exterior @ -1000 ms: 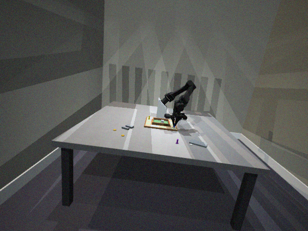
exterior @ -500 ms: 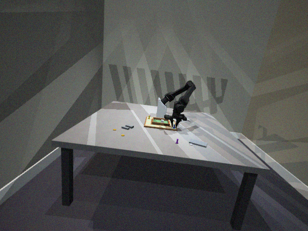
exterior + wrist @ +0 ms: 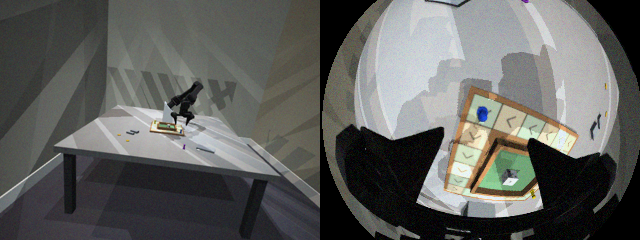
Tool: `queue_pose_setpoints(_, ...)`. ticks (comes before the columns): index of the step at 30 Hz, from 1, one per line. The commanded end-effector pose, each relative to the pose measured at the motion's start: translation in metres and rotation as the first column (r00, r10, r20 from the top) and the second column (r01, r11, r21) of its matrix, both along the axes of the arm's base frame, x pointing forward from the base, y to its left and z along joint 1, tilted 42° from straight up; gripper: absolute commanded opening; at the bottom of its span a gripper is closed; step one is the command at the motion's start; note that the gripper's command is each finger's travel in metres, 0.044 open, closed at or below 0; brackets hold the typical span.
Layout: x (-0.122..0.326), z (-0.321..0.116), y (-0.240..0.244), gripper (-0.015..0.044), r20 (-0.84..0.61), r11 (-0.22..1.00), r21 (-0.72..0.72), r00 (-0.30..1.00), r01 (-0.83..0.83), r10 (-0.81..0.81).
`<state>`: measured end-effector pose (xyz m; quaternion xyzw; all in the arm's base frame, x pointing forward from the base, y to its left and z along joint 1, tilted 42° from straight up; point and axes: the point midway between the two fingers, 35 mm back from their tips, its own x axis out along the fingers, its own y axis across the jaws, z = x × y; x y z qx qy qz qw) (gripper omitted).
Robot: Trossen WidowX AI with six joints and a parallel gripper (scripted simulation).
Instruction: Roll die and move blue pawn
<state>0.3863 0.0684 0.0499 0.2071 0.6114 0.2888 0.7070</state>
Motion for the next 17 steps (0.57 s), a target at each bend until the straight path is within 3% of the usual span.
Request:
queue_pose_setpoints(1, -0.034, -0.007, -0.045, 0.0440, -0.038, 0.998, -0.028, 0.998, 0.047, -0.048)
queue_pose_setpoints(10, -0.179, -0.020, -0.114, 0.0440, -0.139, 0.991, -0.021, 0.981, 0.134, -0.136)
queue_pose_setpoints(11, -0.133, -0.018, -0.108, 0.0440, -0.108, 0.992, -0.039, 0.987, 0.119, -0.123)
queue_pose_setpoints(17, -0.133, -0.018, -0.108, 0.0440, -0.108, 0.992, -0.039, 0.987, 0.119, -0.123)
